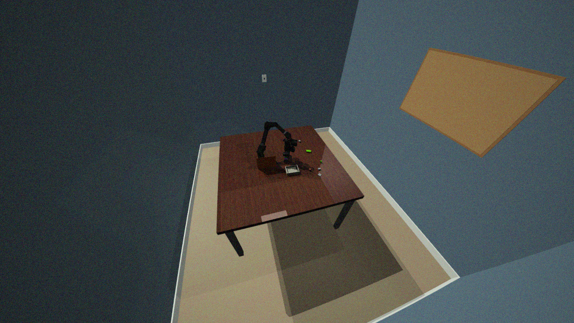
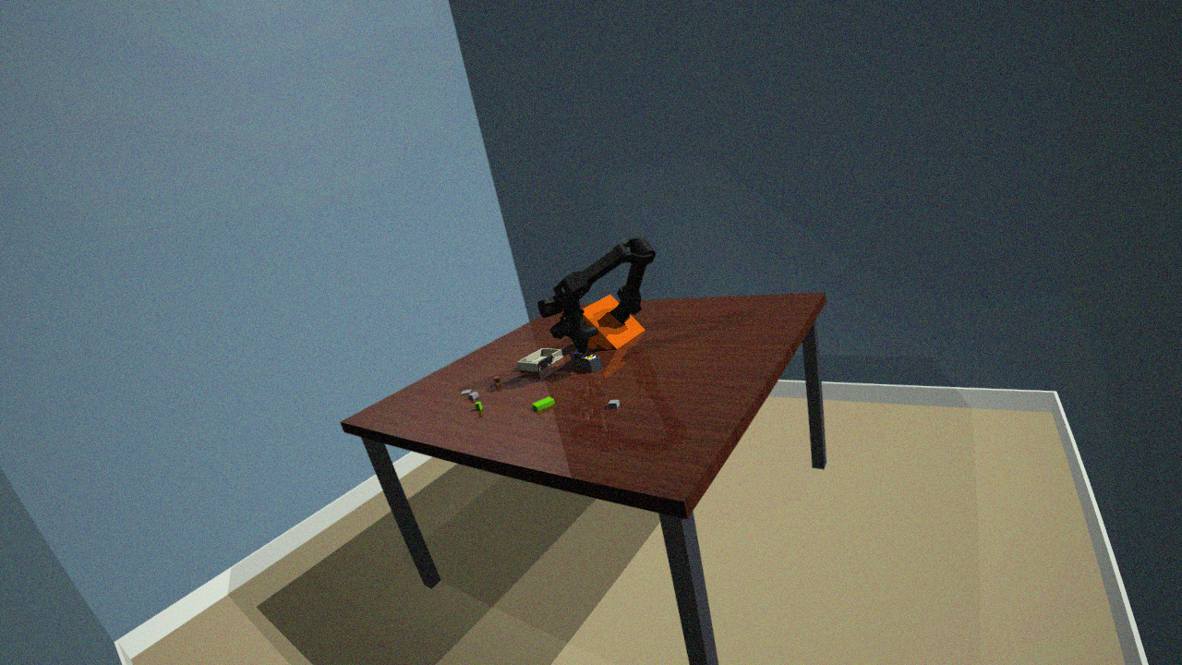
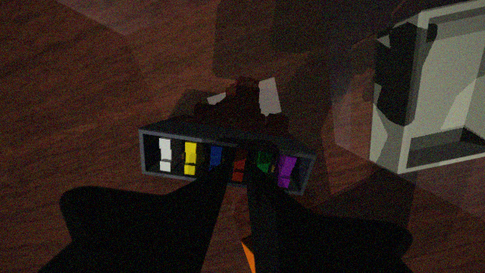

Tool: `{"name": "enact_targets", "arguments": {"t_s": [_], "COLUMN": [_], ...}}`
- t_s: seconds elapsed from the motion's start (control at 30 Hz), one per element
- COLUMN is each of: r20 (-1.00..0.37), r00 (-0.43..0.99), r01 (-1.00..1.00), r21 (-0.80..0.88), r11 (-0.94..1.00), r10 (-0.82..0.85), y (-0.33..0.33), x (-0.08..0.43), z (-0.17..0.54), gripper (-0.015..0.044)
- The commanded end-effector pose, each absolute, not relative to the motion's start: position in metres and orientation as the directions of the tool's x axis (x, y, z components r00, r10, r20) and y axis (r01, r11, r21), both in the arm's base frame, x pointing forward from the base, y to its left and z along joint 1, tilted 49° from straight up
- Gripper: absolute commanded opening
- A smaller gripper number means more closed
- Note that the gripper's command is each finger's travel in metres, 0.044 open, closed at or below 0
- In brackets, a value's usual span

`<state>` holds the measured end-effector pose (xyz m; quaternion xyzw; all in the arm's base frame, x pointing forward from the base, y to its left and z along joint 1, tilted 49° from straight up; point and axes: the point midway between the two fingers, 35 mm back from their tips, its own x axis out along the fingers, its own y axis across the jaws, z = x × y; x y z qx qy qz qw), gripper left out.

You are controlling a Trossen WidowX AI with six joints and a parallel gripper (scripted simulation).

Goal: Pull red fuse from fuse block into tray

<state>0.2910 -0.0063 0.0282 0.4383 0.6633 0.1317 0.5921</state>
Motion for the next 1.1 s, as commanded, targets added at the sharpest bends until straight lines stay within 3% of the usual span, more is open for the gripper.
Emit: {"name": "enact_targets", "arguments": {"t_s": [0.0,0.77,1.07], "r20": [-0.666,-0.666,-0.669], "r00": [0.082,0.082,0.084], "r01": [0.433,0.433,0.426], "r21": [0.694,0.694,0.694], "r11": [0.576,0.575,0.581], "r10": [0.741,0.742,0.738], "y": [-0.0028,0.0011,0.0003], "x": [0.2902,0.2905,0.2910], "z": [0.0251,0.0218,0.0230], "gripper": [0.0074,0.0074,0.0014]}}
